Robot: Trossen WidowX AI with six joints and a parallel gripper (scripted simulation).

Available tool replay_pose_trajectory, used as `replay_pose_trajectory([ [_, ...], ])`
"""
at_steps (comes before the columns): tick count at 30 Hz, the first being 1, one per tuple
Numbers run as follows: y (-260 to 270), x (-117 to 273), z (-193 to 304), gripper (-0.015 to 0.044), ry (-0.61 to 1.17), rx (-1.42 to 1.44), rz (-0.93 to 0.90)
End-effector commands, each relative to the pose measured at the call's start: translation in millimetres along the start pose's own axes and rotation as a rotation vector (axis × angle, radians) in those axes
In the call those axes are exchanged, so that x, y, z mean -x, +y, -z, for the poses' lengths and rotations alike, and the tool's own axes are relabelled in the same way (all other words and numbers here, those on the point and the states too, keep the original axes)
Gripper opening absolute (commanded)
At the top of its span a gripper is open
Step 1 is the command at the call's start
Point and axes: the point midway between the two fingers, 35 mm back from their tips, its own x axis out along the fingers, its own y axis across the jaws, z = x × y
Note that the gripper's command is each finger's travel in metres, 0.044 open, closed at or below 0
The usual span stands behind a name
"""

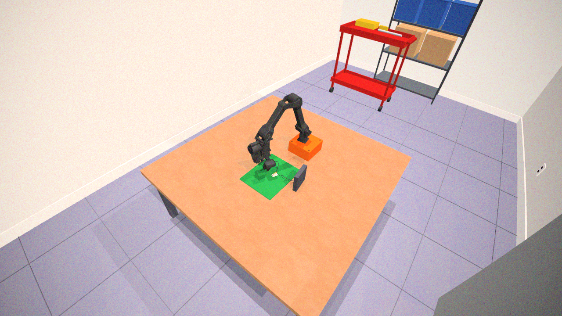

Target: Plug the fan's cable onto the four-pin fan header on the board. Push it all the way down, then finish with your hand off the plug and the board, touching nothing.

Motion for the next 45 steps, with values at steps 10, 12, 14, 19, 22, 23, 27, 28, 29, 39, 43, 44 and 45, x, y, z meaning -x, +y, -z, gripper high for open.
replay_pose_trajectory([
  [10, -1.5, -13.8, 3.2, 0.0440, 0.009, -0.003, 0.007],
  [12, -0.5, -11.2, 2.0, 0.0387, 0.005, 0.000, 0.001],
  [14, -0.5, -11.2, 2.0, 0.0335, 0.005, 0.000, 0.001],
  [19, -0.5, -11.2, 2.0, 0.0204, 0.005, 0.000, 0.001],
  [22, -0.5, -11.2, 2.0, 0.0125, 0.005, 0.000, 0.001],
  [23, -0.5, -11.2, 2.0, 0.0099, 0.005, 0.000, 0.001],
  [27, -0.5, -11.2, 2.0, 0.0000, 0.005, 0.000, 0.001],
  [28, -0.5, -11.2, 2.0, 0.0000, 0.005, 0.000, 0.001],
  [29, -0.5, -11.2, 2.0, 0.0000, 0.005, 0.000, 0.001],
  [39, -0.2, 38.8, 1.4, 0.0000, 0.008, -0.003, 0.007],
  [43, 19.2, 37.2, 6.6, 0.0000, 0.009, 0.005, 0.006],
  [44, 32.6, 37.0, 11.9, 0.0000, 0.009, 0.010, 0.005],
  [45, 45.9, 36.8, 17.9, 0.0000, 0.010, 0.016, 0.004],
])
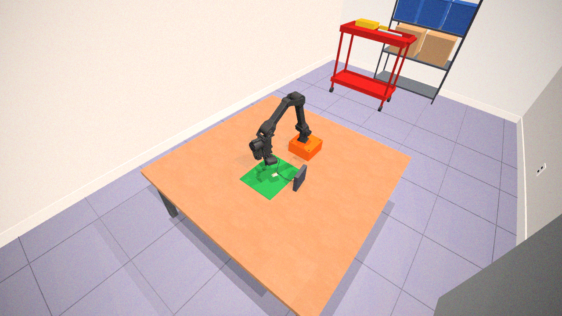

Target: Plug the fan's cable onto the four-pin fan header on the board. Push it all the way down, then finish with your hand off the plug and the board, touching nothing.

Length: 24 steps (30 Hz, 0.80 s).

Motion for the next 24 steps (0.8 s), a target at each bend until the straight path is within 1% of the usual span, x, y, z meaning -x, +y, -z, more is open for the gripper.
replay_pose_trajectory([
  [1, 44.5, 0.7, 20.8, 0.0000, 0.005, 0.034, -0.003],
  [4, 61.3, 0.6, 30.6, 0.0000, 0.006, 0.042, -0.005],
  [24, 61.8, 2.3, 24.9, 0.0000, 0.005, 0.038, -0.005],
])
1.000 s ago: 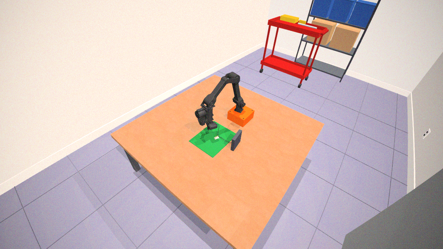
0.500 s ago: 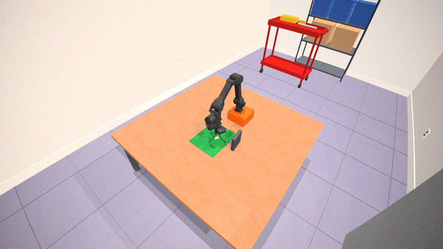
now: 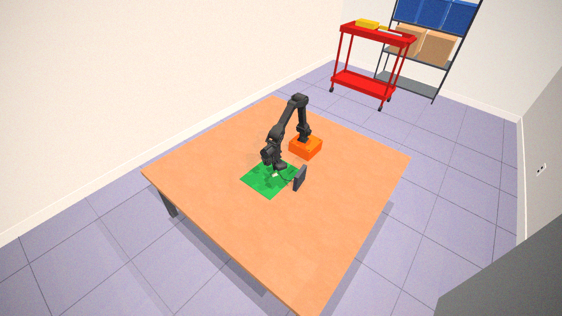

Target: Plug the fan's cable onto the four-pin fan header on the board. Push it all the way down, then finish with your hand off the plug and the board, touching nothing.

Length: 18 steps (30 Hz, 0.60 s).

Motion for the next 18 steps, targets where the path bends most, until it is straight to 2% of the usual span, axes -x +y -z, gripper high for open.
replay_pose_trajectory([
  [1, -0.1, 1.5, -3.8, 0.0000, 0.000, -0.006, 0.002],
  [18, -0.6, -5.3, -5.9, 0.0000, 0.000, -0.005, 0.002],
])
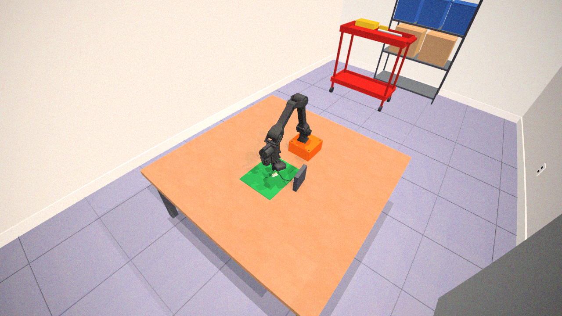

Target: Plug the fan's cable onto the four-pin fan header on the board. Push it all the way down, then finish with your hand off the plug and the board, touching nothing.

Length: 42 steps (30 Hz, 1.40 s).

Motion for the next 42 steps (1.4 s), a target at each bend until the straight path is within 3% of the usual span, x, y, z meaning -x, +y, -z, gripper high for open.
replay_pose_trajectory([
  [1, -0.7, -12.1, -0.1, 0.0000, 0.002, 0.003, 0.002],
  [42, -0.7, -24.4, -0.6, 0.0000, 0.002, 0.008, 0.002],
])
